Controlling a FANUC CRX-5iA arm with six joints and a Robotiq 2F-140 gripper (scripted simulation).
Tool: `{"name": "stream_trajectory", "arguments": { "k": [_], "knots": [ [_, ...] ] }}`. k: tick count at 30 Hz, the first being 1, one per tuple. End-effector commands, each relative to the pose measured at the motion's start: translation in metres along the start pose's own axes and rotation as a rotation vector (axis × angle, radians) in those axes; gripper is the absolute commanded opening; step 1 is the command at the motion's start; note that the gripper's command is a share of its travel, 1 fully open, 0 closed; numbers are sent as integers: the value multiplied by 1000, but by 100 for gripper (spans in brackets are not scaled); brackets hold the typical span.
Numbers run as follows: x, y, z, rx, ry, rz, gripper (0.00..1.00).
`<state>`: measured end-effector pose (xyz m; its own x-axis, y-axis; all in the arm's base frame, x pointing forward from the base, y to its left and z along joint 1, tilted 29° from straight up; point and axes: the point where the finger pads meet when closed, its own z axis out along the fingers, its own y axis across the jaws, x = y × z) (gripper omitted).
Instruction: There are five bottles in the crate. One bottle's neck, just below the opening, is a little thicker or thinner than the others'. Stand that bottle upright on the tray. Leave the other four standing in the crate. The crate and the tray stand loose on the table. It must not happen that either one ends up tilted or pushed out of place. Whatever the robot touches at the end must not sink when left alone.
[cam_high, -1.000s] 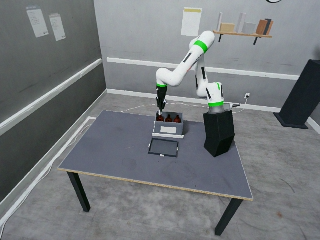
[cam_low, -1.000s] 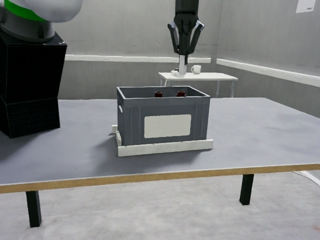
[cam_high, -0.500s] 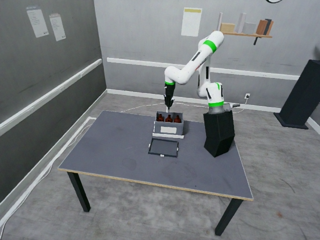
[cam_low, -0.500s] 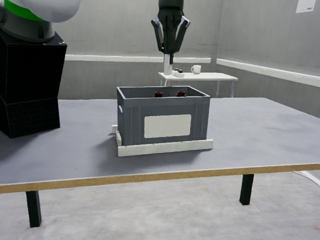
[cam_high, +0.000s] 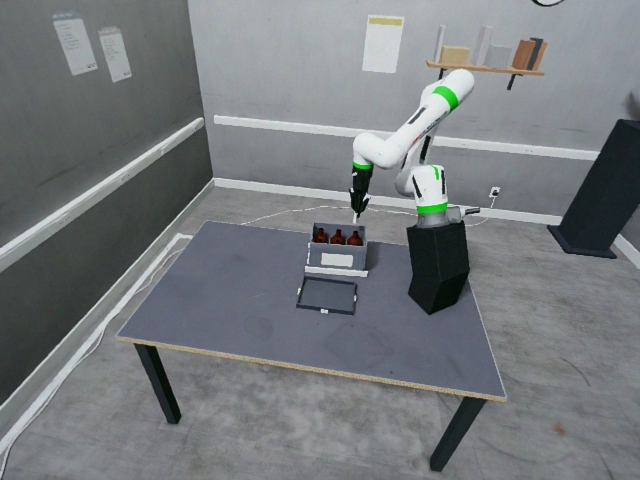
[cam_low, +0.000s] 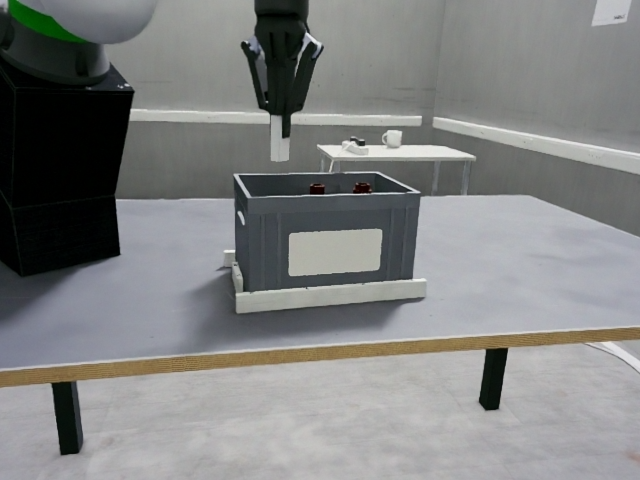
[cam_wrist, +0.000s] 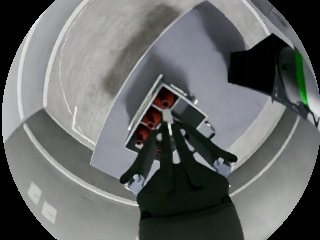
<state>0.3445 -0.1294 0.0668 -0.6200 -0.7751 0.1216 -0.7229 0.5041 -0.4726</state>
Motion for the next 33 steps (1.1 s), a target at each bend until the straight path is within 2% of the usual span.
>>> {"name": "stream_trajectory", "arguments": {
  "k": [1,2,3,33],
  "knots": [
    [6,3,-4,4,-5,-1,10],
    [6,3,-4,4,-5,-1,10],
    [6,3,-4,4,-5,-1,44],
    [6,3,-4,4,-5,-1,44]
  ]
}}
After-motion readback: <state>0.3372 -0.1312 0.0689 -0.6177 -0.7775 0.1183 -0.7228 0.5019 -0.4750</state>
